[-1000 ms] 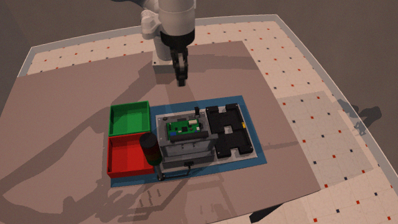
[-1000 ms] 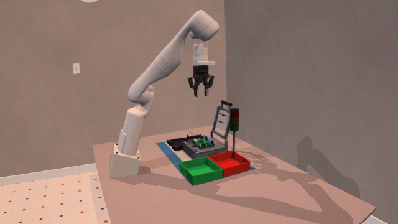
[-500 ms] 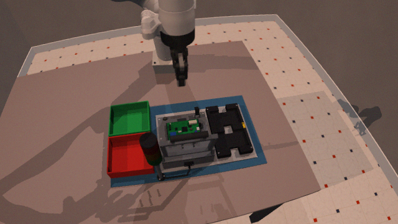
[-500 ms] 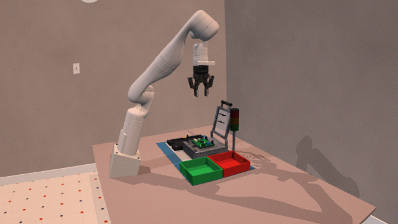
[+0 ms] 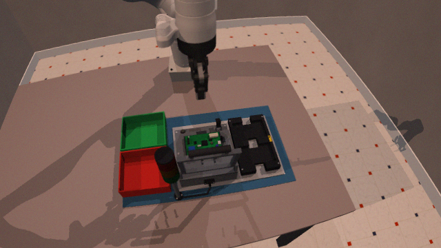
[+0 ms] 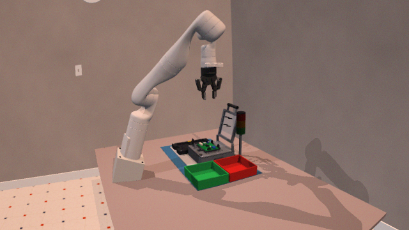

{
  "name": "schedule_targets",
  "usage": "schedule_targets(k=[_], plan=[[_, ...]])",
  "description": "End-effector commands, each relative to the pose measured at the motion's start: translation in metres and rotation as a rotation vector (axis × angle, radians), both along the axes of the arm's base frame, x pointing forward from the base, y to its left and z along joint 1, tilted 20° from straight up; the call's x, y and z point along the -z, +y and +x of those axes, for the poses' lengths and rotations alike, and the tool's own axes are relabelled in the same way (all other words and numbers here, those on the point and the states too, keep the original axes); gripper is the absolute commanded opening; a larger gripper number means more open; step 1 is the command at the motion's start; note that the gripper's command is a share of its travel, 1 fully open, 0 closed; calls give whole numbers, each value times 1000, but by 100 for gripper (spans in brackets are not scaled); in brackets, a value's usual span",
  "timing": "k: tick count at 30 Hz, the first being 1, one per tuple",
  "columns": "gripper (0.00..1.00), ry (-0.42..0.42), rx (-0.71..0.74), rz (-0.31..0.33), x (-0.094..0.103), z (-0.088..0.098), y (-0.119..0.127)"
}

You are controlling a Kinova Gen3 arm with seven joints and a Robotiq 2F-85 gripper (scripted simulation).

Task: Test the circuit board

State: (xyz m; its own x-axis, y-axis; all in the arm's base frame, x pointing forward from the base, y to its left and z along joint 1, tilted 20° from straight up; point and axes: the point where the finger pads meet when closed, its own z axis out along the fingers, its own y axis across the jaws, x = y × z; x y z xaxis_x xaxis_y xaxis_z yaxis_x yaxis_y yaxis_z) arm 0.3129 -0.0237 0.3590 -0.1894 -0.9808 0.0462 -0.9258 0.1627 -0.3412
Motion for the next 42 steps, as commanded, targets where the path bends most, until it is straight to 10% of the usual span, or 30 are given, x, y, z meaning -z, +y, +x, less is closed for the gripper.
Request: schedule_targets(k=[1,42], plan=[[50,-1,-1,1,-3,6,1],[50,-1,-1,1,-37,99,-15]])
